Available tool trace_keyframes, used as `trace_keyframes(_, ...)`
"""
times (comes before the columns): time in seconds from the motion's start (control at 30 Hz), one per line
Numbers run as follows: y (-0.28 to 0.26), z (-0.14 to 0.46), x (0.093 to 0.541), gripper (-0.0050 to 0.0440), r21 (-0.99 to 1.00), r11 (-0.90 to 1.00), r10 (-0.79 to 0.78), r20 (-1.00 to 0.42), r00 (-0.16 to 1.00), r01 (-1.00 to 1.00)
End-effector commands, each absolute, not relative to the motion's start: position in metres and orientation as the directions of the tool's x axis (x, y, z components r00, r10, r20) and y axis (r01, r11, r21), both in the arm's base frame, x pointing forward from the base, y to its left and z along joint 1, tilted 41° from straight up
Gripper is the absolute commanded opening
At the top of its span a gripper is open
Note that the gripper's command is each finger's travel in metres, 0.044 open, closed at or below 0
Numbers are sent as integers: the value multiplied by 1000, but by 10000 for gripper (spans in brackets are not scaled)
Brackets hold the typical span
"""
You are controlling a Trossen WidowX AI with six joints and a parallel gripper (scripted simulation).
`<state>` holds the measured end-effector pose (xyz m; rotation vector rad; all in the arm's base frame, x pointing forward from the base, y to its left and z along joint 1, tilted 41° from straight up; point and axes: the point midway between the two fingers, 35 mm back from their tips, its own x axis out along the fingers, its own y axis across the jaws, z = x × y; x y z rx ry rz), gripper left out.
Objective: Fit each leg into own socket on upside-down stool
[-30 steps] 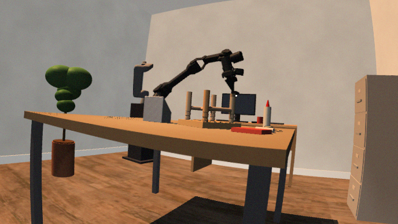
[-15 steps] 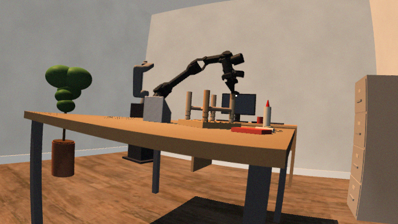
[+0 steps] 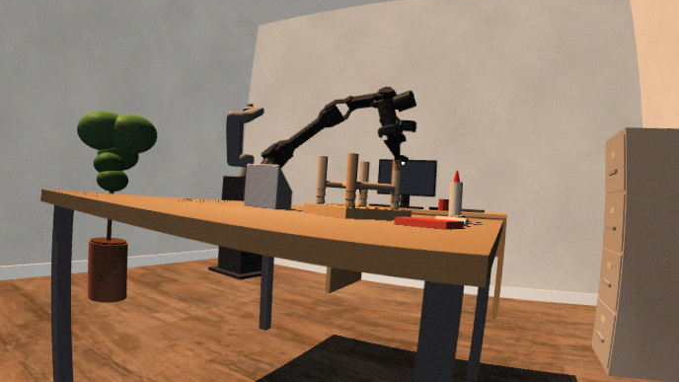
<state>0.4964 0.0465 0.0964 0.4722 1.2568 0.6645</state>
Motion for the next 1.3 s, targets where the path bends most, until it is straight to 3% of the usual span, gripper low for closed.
trace_keyframes(0.0, 51, 90, 494, 0, 657, 728, 684, -715, 146, -196)
trace_keyframes(0.83, 30, 116, 499, 0, 660, 725, 688, -708, 160, -197)
trace_keyframes(1.27, 53, 180, 403, 0, 630, 675, 717, -682, 140, -384)
